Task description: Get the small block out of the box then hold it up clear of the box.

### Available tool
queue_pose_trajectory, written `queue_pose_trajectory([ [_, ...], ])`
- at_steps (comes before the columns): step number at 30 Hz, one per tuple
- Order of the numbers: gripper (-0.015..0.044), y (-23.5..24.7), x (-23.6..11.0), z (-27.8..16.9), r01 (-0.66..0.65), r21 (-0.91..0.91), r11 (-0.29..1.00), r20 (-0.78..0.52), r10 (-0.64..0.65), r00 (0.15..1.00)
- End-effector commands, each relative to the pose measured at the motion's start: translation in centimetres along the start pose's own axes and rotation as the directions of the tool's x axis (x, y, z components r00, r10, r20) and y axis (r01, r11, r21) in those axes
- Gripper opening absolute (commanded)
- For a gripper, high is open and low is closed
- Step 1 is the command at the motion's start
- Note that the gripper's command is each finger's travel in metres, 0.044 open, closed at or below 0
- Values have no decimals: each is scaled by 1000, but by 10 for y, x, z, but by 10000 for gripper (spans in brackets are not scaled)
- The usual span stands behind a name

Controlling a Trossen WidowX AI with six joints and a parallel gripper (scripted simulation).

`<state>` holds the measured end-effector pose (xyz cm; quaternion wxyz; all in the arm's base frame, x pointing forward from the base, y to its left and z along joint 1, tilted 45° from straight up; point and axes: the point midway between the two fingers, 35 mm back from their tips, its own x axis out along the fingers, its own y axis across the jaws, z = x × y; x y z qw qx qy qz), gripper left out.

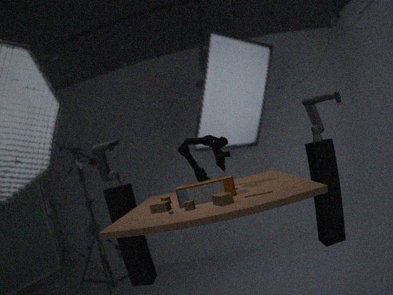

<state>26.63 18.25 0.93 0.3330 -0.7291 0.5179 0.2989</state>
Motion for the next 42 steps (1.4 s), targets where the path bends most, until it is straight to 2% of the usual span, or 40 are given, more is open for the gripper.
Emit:
queue_pose_trajectory([
  [1, 285, 16, 6, 9, -30, -810, 586, -93, -79, 993],
  [6, 285, 18, 5, 12, -72, -953, 295, -109, -110, 988],
  [11, 285, 19, 3, 14, -122, -993, 7, -121, -137, 983],
  [29, 285, 20, 5, 14, -124, -992, -7, -122, -138, 983],
  [36, 285, 46, 84, 3, -126, -992, -7, -123, -139, 983],
  [42, 285, 50, 92, 1, -126, -992, -6, -124, -139, 982],
])
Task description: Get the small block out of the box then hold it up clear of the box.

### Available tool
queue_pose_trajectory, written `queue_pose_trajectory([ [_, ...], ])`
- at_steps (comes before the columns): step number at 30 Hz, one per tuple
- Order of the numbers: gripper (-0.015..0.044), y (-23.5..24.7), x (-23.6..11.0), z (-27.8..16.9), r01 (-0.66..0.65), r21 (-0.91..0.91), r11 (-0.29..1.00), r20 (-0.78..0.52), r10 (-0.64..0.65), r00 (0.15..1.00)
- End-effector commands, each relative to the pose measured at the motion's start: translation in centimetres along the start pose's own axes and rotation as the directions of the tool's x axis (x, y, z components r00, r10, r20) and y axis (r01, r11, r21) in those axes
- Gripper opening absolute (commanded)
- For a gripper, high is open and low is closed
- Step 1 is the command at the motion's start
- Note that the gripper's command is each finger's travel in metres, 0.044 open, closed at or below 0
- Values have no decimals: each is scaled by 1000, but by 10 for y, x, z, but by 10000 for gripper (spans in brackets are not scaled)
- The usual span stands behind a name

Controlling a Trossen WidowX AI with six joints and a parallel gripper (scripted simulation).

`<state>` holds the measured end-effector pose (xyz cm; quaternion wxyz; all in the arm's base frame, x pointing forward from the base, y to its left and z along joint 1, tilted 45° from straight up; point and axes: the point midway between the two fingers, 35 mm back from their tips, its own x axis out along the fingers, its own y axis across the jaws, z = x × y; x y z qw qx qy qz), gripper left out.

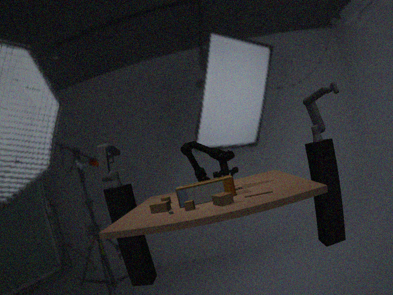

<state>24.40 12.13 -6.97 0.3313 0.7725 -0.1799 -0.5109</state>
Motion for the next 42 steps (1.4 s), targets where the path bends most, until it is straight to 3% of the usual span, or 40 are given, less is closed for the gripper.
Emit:
queue_pose_trajectory([
  [1, 285, 0, 4, 1, 1, 1, 1000, -12, -1, 1000],
  [39, 285, -3, 59, 21, -1, 1, 1000, -13, 1, 1000],
  [42, 206, -3, 59, 21, -1, 1, 1000, -13, 1, 1000],
])
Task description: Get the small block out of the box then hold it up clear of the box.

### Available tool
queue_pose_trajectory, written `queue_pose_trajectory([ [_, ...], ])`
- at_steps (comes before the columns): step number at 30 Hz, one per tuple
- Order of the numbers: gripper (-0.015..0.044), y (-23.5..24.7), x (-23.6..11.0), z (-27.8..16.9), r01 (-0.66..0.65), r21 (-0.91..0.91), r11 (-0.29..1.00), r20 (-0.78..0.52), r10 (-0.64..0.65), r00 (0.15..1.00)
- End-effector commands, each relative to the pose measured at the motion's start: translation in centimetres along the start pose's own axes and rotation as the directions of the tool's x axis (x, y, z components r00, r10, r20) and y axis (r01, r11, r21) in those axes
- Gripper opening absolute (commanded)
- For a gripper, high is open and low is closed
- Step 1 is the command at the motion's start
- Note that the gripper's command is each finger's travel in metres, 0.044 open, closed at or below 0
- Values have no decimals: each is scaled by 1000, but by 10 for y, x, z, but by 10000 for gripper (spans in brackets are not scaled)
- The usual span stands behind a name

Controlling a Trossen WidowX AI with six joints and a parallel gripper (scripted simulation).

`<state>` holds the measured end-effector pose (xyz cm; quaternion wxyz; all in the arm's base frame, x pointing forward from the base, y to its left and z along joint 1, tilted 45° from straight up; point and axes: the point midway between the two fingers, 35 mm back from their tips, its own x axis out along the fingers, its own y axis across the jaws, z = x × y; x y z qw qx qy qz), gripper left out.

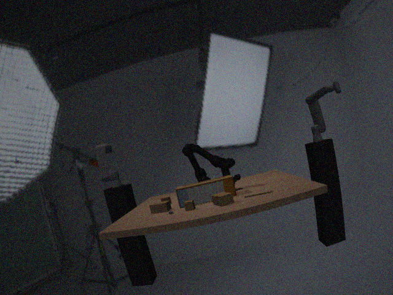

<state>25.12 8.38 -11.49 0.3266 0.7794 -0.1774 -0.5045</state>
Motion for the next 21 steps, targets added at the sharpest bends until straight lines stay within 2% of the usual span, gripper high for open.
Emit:
queue_pose_trajectory([
  [1, 180, 2, 2, 4, -8, -11, 1000, 4, 8, 1000],
  [4, 101, 2, 2, 4, -8, -11, 1000, 4, 8, 1000],
  [7, 81, 2, 2, 4, -8, -11, 1000, 4, 8, 1000],
  [10, 3, -1, -4, -2, -1, 18, 1000, -4, 2, 1000],
  [21, 0, -1, -55, -25, -2, -2, 1000, -1, 2, 1000],
])
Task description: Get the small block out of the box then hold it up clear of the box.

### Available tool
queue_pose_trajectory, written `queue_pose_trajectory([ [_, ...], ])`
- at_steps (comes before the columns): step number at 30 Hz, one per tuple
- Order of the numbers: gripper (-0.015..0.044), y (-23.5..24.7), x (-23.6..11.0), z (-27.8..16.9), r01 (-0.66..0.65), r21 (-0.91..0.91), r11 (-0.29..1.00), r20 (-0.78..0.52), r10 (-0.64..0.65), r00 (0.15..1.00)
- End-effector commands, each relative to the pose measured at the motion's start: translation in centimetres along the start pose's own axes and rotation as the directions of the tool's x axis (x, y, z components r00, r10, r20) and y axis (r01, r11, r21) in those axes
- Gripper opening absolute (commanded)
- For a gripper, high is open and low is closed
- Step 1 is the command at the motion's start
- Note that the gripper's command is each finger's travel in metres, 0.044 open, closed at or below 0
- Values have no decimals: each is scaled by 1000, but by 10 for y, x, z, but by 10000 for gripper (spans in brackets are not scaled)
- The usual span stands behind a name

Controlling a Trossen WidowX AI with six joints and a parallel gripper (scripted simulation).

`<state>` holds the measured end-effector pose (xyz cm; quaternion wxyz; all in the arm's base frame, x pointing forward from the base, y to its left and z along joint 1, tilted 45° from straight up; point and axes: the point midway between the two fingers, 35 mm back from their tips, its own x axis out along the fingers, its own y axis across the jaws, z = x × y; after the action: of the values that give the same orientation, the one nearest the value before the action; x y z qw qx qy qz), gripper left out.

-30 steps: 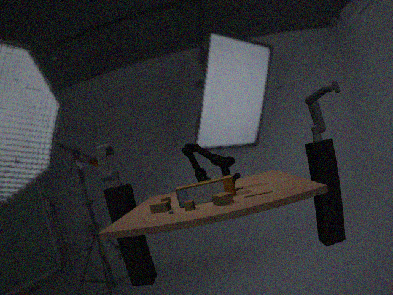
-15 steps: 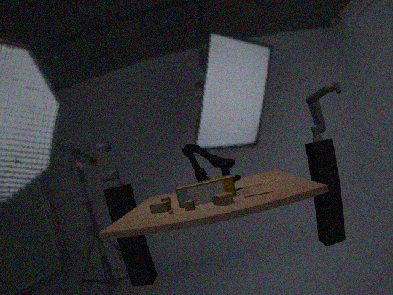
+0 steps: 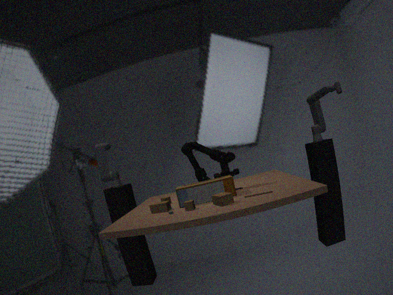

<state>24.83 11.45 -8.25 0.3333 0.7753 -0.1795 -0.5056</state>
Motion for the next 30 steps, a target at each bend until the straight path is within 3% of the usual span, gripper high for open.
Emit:
queue_pose_trajectory([
  [1, 0, 0, -14, -8, 8, 9, 1000, -6, -8, 1000],
  [8, 0, 0, -26, -12, 32, -30, 999, -13, -33, 999],
  [23, 0, 5, -112, -24, 185, -395, 900, -37, -217, 976],
  [30, 0, 6, -115, -24, 190, -412, 891, -37, -225, 974],
])
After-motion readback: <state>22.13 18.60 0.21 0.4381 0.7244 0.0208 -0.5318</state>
